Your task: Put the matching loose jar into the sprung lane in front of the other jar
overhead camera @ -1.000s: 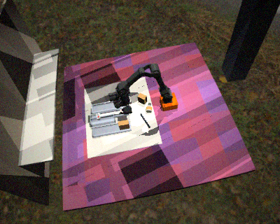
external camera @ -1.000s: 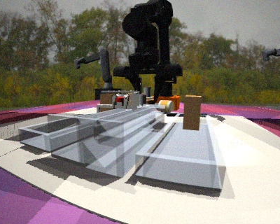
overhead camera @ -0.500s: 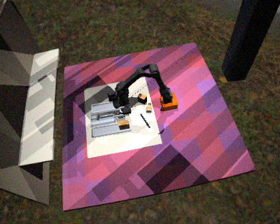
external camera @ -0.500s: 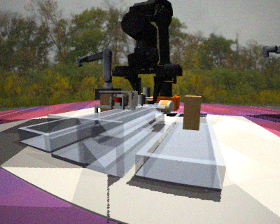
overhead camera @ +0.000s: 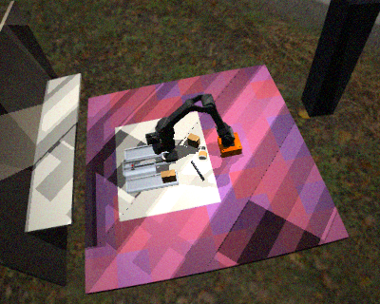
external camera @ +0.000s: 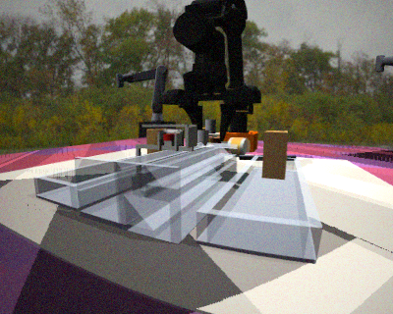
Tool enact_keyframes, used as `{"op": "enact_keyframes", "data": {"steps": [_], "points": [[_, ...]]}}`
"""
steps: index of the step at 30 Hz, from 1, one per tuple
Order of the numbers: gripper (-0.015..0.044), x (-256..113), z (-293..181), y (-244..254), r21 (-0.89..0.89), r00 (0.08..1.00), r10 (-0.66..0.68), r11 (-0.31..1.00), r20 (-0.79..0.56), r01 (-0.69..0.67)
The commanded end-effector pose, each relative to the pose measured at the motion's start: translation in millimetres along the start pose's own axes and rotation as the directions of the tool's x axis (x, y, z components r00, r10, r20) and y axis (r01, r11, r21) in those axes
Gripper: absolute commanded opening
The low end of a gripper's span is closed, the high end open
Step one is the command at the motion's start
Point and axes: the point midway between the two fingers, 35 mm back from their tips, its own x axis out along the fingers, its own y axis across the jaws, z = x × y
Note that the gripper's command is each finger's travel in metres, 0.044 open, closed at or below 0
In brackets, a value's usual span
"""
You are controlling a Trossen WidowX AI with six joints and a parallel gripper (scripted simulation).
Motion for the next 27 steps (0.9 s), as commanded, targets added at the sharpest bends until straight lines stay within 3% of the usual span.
{"op": "enact_keyframes", "data": {"steps": [1,27], "points": [[0.0000,-5.0,11.6,-0.2,-0.003,0.999,-0.001,1.000,0.036,0.002],[0.0000,-8.1,21.2,-0.2,-0.003,0.999,-0.001,1.000,0.037,0.002]]}}
